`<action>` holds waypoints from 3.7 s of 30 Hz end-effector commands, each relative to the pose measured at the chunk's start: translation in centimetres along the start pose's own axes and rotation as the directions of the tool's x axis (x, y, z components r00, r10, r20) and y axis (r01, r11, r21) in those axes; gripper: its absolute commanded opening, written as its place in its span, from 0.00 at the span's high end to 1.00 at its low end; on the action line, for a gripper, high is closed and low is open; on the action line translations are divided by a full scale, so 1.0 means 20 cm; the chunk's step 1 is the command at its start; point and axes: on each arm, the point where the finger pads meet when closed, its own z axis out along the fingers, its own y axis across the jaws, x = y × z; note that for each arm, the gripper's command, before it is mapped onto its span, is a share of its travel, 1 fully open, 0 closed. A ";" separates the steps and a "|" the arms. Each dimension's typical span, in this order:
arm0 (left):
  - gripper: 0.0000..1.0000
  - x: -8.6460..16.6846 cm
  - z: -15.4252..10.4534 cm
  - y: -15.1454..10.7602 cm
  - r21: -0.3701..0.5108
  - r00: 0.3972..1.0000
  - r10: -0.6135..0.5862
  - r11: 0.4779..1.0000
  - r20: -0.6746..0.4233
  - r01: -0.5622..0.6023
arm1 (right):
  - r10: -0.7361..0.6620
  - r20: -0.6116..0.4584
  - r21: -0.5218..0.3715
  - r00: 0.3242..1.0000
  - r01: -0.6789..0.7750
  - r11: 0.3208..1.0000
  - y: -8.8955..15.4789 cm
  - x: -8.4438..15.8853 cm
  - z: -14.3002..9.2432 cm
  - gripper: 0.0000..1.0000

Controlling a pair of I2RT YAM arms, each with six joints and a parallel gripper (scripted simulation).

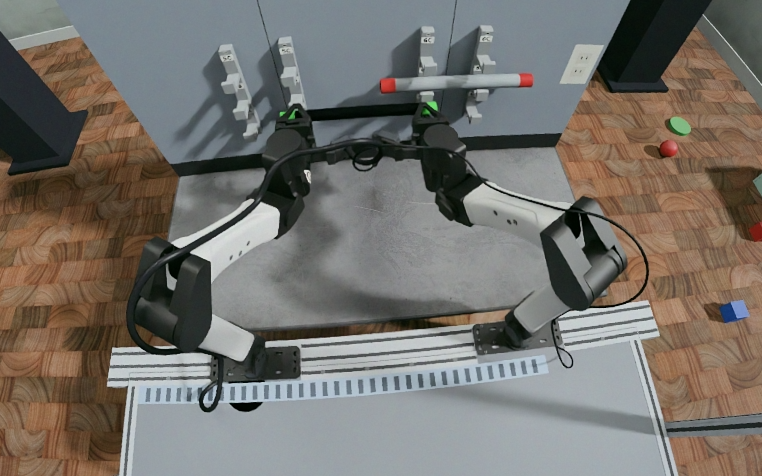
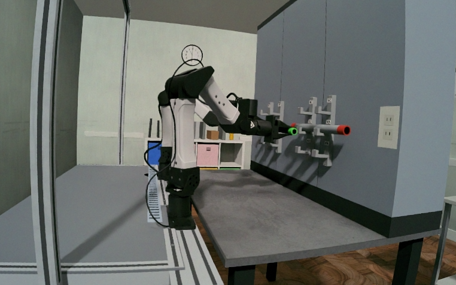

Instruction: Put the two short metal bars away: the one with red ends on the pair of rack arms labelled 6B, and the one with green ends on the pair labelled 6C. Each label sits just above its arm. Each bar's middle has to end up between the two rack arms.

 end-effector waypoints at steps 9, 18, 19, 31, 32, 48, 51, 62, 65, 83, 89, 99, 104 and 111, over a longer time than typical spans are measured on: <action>0.36 -0.01 0.01 0.03 -0.044 1.000 -0.031 0.999 -0.002 0.031 | 0.023 -0.013 0.039 1.000 -0.023 0.999 -0.10 0.02 0.03 1.00; 0.20 -0.01 0.01 0.03 -0.044 1.000 -0.031 0.999 -0.002 0.031 | 0.023 -0.013 0.039 1.000 -0.023 0.999 -0.11 0.02 0.03 1.00; 0.18 -0.01 0.01 0.03 -0.044 1.000 -0.031 0.999 -0.002 0.031 | 0.023 -0.013 0.039 1.000 -0.023 0.999 -0.11 0.02 0.03 1.00; 0.00 -0.01 0.01 0.03 -0.044 1.000 -0.031 0.999 -0.002 0.031 | 0.023 -0.013 0.039 1.000 -0.023 0.999 -0.14 0.02 0.02 1.00; 0.00 -0.01 0.01 0.03 -0.044 1.000 -0.031 0.999 -0.002 0.031 | 0.023 -0.013 0.039 1.000 -0.023 0.999 -0.15 0.02 0.02 1.00; 0.00 -0.01 0.01 0.03 -0.044 1.000 -0.031 0.999 -0.002 0.031 | 0.023 -0.013 0.039 1.000 -0.023 0.999 -0.19 0.03 0.02 1.00; 0.00 -0.01 0.01 0.03 -0.044 1.000 -0.031 0.999 -0.002 0.031 | 0.023 -0.013 0.039 1.000 -0.023 0.999 -0.20 0.03 0.01 1.00; 0.00 -0.01 0.01 0.03 -0.044 1.000 -0.031 0.999 -0.002 0.031 | 0.023 -0.013 0.039 1.000 -0.023 0.999 -0.23 0.04 0.00 1.00; 0.00 -0.01 0.01 0.03 -0.044 1.000 -0.031 0.999 -0.002 0.031 | 0.023 -0.013 0.039 1.000 -0.023 0.999 -0.24 0.04 0.00 1.00; 0.00 -0.01 0.01 0.03 -0.044 1.000 -0.031 0.999 -0.002 0.031 | 0.023 -0.013 0.039 1.000 -0.023 0.999 -0.26 0.04 0.00 1.00; 0.00 -0.01 0.01 0.03 -0.044 1.000 -0.031 0.999 -0.002 0.031 | 0.023 -0.013 0.039 1.000 -0.023 0.999 -0.26 0.04 0.00 1.00; 0.00 -0.01 -0.01 0.03 -0.044 1.000 -0.031 0.999 -0.002 0.031 | 0.023 -0.013 0.039 1.000 -0.023 0.999 -0.27 0.03 0.00 1.00; 0.00 -0.01 -0.06 0.03 -0.044 1.000 -0.031 0.999 -0.002 0.031 | 0.023 -0.013 0.039 1.000 -0.023 0.999 -0.27 0.03 0.00 1.00; 0.00 -0.01 -0.13 0.03 -0.044 1.000 -0.031 0.999 -0.002 0.031 | 0.023 -0.013 0.039 1.000 -0.023 0.999 -0.27 0.03 0.00 1.00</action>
